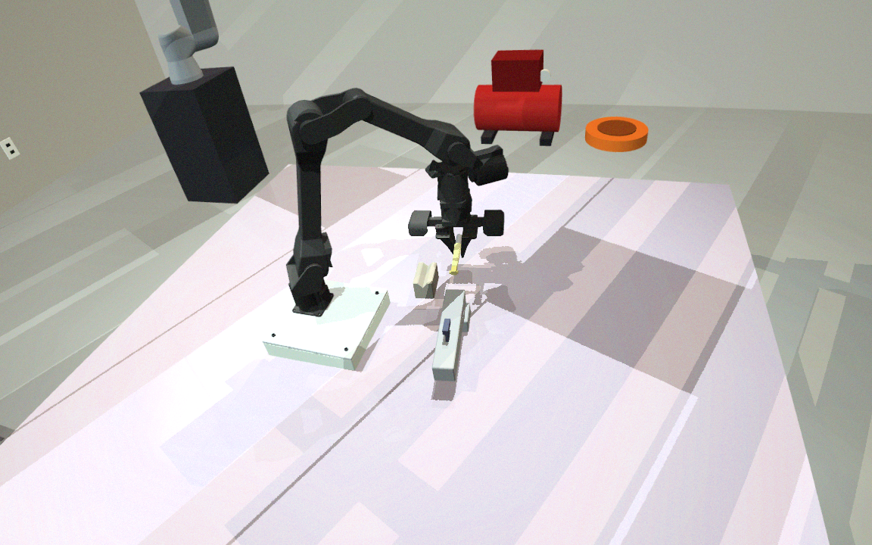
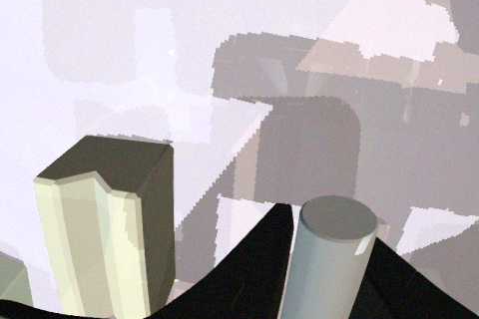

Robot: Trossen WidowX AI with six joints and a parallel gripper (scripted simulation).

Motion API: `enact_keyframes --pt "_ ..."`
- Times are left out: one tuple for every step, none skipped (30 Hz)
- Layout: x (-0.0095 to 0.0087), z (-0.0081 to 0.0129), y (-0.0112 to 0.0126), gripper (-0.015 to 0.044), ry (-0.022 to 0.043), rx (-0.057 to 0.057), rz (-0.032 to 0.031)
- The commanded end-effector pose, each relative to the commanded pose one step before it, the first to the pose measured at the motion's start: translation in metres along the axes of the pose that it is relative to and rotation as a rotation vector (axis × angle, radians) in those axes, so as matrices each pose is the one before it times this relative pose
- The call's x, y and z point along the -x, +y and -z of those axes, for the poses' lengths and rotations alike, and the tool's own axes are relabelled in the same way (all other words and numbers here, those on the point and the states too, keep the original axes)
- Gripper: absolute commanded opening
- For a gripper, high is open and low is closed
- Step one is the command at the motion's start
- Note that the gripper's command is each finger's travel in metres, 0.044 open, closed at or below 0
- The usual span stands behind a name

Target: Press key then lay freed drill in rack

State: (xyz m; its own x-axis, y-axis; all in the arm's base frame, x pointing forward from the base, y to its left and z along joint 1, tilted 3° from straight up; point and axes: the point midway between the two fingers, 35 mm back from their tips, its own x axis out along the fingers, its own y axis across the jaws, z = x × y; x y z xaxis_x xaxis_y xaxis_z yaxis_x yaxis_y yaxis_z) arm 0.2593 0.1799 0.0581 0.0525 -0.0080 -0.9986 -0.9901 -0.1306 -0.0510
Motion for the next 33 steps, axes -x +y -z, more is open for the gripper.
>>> enact_keyframes --pt "0.00319 0.00051 -0.00089 0.0 0.00063 -0.0044 0.00712" --pt "0.00019 0.00002 -0.00004 0.0 0.0 0.0 0.0" --pt "0.00019 0.00002 -0.00004 0.0 0.0 0.0 0.0" --pt "0.00019 0.00002 -0.00004 0.0 0.0 0.0 0.0" --pt "0.00019 0.00002 -0.00004 0.0 0.0 0.0 0.0" --pt "0.00019 0.00002 -0.00004 0.0 0.0 0.0 0.0" --pt "0.00019 0.00002 -0.00004 0.0 0.0 0.0 0.0" --pt "0.00019 0.00002 -0.00004 0.0 0.0 0.0 0.0" --pt "0.00019 0.00002 -0.00004 0.0 0.0 0.0 0.0" --pt "0.00019 0.00002 -0.00004 0.0 0.0 0.0 0.0" --pt "0.00019 0.00002 -0.00004 0.0 0.0 0.0 0.0" --pt "0.00019 0.00002 -0.00004 0.0 0.0 0.0 0.0" --pt "0.00019 0.00003 -0.00004 0.0 0.0 0.0 0.0" --pt "0.00019 0.00003 -0.00004 0.0 0.0 0.0 0.0" --pt "0.00019 0.00003 -0.00004 0.0 0.0 0.0 0.0" --pt "0.00019 0.00003 -0.00005 0.0 0.0 0.0 0.0" --pt "0.00019 0.00003 -0.00005 0.0 0.0 0.0 0.0" --pt "0.00019 0.00003 -0.00005 0.0 0.0 0.0 0.0" --pt "0.00019 0.00003 -0.00005 0.0 0.0 0.0 0.0" --pt "0.00019 0.00003 -0.00005 0.0 0.0 0.0 0.0" --pt "0.00019 0.00003 -0.00005 0.0 0.0 0.0 0.0" --pt "0.00019 0.00003 -0.00005 0.0 0.0 0.0 0.0" --pt "0.00019 0.00003 -0.00005 0.0 0.0 0.0 0.0" --pt "0.00019 0.00003 -0.00005 0.0 0.0 0.0 0.0" --pt "0.00019 0.00003 -0.00005 0.0 0.0 0.0 0.0" --pt "0.00019 0.00003 -0.00005 0.0 0.0 0.0 0.0" --pt "0.00019 0.00003 -0.00005 0.0 0.0 0.0 0.0" --pt "0.00019 0.00003 -0.00005 0.0 0.0 0.0 0.0" --pt "0.00019 0.00003 -0.00005 0.0 0.0 0.0 0.0" --pt "0.00019 0.00003 -0.00005 0.0 0.0 0.0 0.0" --pt "0.00019 0.00003 -0.00005 0.0 0.0 0.0 0.0" --pt "0.00018 0.00003 -0.00005 0.0 0.0 0.0 0.0" --pt "0.00018 0.00003 -0.00005 0.0 0.0 0.0 0.0"
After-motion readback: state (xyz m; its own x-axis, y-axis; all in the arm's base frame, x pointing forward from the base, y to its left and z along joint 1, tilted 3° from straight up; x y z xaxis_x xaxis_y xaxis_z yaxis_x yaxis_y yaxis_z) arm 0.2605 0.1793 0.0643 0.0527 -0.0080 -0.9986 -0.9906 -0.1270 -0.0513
